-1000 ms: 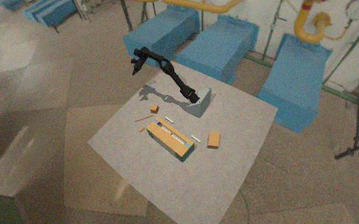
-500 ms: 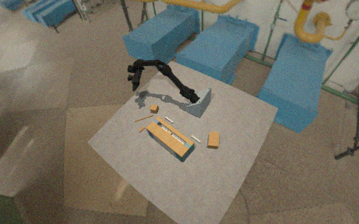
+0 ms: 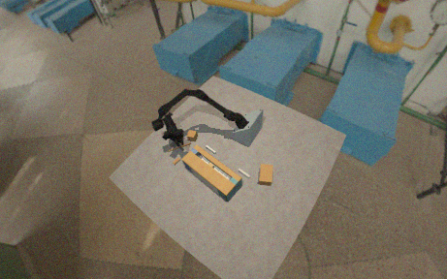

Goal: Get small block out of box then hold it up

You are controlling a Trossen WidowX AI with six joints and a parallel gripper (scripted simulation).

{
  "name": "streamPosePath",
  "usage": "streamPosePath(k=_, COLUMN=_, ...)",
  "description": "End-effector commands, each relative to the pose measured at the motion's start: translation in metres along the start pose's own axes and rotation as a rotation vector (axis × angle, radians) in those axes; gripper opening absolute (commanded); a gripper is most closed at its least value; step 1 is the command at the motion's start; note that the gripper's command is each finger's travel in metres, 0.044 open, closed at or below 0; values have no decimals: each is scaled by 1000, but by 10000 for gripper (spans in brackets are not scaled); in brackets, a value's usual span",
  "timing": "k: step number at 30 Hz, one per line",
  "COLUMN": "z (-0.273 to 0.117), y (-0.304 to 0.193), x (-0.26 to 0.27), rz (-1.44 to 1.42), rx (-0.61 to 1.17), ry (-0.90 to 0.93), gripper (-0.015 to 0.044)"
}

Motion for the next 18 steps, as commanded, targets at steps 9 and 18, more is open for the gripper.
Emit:
streamPosePath(k=9, z=107, y=-8, x=113, rz=-503, rx=488, ry=-5, gripper=400)
streamPosePath(k=18, z=178, y=-53, x=200, rz=-1047, rx=958, ry=-201, gripper=400)
Point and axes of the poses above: the point midway between the two fingers, 35 mm back from their tips, its own z axis out along the fingers, its own x axis across the jaws, y = z × x, the point moved 3 cm from there along -z, back along the fingers, and after that the axes turned 11 degrees about -z, right-handed, at the moved point
